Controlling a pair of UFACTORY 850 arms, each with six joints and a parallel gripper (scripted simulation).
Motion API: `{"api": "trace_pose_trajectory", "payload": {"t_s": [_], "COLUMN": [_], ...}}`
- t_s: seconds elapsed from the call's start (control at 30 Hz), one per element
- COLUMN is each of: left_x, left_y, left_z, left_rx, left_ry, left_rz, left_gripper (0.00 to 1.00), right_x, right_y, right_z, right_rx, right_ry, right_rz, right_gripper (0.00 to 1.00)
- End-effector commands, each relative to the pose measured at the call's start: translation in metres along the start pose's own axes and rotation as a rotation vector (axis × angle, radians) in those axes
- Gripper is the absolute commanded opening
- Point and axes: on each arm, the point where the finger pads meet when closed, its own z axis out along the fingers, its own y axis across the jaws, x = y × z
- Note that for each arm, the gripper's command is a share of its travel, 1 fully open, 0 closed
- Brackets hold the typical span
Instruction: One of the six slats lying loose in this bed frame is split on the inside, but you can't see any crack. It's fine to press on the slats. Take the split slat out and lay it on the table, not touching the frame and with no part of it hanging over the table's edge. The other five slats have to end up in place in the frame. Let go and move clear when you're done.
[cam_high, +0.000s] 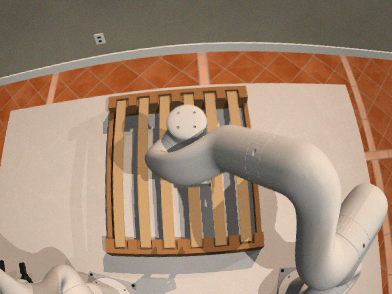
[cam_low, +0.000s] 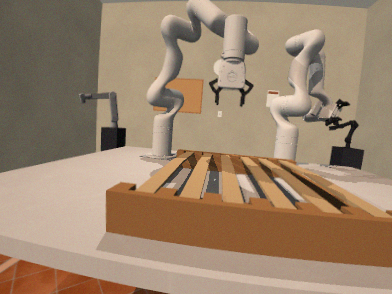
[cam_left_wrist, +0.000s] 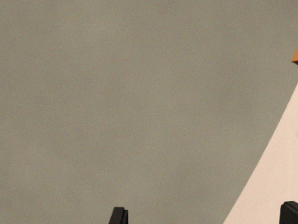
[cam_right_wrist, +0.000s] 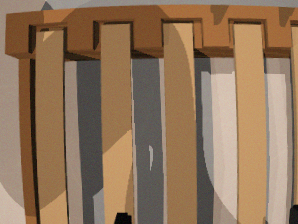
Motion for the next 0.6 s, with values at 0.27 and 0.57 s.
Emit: {"api": "trace_pose_trajectory", "payload": {"t_s": [0.27,0.57], "left_x": [0.000,0.000], "left_y": [0.000,0.000], "left_z": [0.000,0.000], "left_rx": [0.000,0.000], "left_ry": [0.000,0.000], "left_rz": [0.001,0.001], "left_gripper": [1.00,1.00], "right_x": [-0.037,-0.037], "right_y": [0.031,0.031], "right_z": [0.036,0.036], "right_rx": [-0.001,-0.001], "right_ry": [-0.002,-0.002], "right_rz": [0.001,0.001], "right_gripper": [1.00,1.00]}}
